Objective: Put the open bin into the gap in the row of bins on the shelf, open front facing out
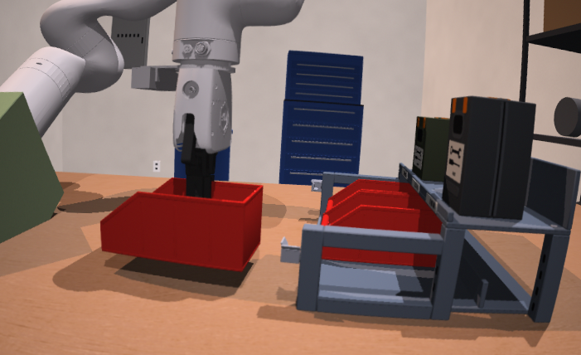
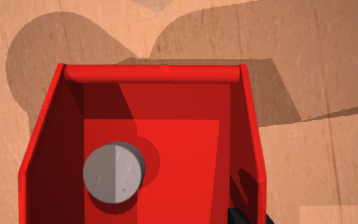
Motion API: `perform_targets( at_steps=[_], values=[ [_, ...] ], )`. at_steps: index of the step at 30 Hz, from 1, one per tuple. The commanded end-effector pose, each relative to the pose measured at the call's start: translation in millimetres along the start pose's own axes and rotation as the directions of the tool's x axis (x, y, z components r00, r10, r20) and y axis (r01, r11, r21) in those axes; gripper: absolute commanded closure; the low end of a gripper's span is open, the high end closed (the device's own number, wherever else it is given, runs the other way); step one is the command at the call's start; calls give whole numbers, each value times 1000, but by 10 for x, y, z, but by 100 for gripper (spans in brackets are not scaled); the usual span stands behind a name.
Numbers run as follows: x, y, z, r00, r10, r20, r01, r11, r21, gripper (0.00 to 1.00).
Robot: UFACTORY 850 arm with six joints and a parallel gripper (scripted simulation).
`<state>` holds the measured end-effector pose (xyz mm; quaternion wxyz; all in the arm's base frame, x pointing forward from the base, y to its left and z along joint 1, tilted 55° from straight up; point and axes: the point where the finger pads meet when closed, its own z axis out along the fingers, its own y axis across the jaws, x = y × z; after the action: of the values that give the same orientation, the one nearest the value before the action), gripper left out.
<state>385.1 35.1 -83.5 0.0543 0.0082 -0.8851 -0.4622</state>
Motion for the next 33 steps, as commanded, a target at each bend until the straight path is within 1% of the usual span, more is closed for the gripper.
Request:
perform_targets(
  at_steps=[1, 2, 14, 19, 31, 33],
  values=[
    [-115, 3, -8, 1000, -1, 2, 1, 1000, 1, 100],
    [-145, 4, -8, 1000, -1, 2, 1, 1000, 1, 100],
    [-145, 4, -8, 1000, -1, 2, 1, 1000, 1, 100],
    [-292, 11, -8, 1000, -1, 2, 1, 1000, 1, 100],
    [-292, 11, -8, 1000, -1, 2, 1, 1000, 1, 100],
    [-380, 15, -9, 1000, -1, 2, 1, 1000, 1, 100]
  ],
)
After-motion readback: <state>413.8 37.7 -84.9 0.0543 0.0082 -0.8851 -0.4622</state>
